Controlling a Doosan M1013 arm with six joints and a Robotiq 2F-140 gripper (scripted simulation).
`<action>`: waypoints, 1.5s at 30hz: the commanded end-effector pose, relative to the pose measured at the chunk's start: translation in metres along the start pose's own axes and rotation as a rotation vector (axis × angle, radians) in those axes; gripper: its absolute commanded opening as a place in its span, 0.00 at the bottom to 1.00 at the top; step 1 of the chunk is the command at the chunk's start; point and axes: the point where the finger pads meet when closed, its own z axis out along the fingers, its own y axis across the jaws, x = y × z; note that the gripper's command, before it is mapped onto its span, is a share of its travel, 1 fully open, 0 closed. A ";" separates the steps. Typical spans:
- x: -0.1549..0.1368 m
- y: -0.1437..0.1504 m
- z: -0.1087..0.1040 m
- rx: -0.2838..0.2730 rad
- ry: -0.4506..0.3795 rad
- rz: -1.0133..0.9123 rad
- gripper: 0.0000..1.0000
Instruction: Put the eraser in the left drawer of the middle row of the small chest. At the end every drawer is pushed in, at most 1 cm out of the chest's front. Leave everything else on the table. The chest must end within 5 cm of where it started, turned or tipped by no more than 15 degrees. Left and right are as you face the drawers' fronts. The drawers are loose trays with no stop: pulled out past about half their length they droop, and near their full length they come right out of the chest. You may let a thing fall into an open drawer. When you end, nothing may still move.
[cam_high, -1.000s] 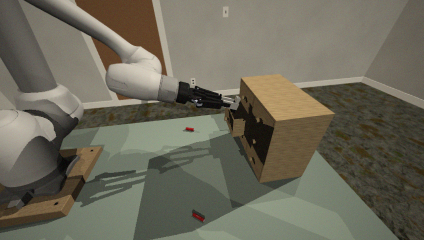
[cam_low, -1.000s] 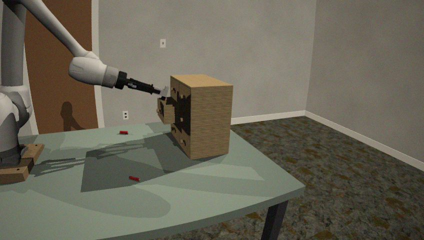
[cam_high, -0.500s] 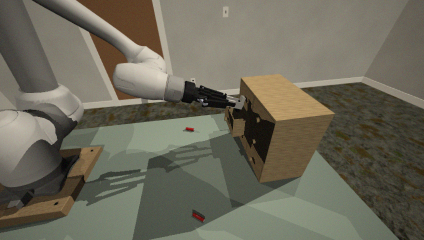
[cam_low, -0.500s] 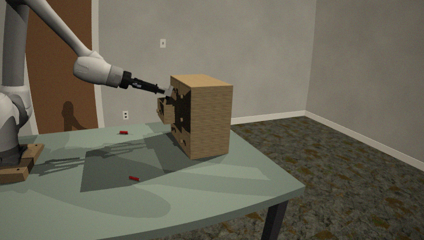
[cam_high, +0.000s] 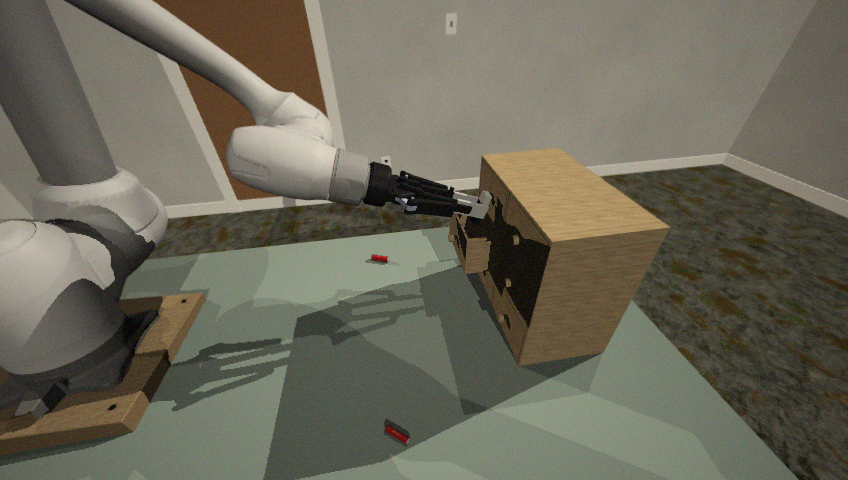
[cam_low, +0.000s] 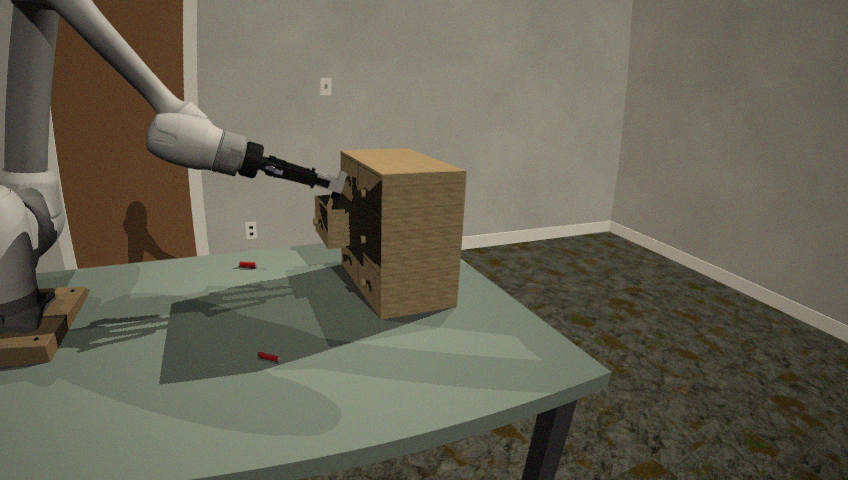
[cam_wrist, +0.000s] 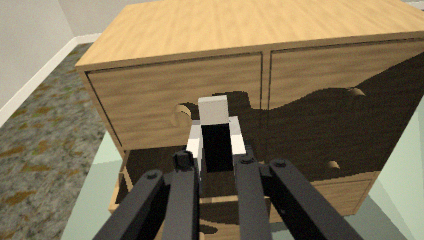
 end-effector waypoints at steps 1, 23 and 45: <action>0.000 0.000 0.000 0.000 0.000 0.000 0.11; 0.000 0.000 0.000 0.000 0.000 0.000 1.00; -0.003 0.000 -0.010 0.000 0.000 0.000 1.00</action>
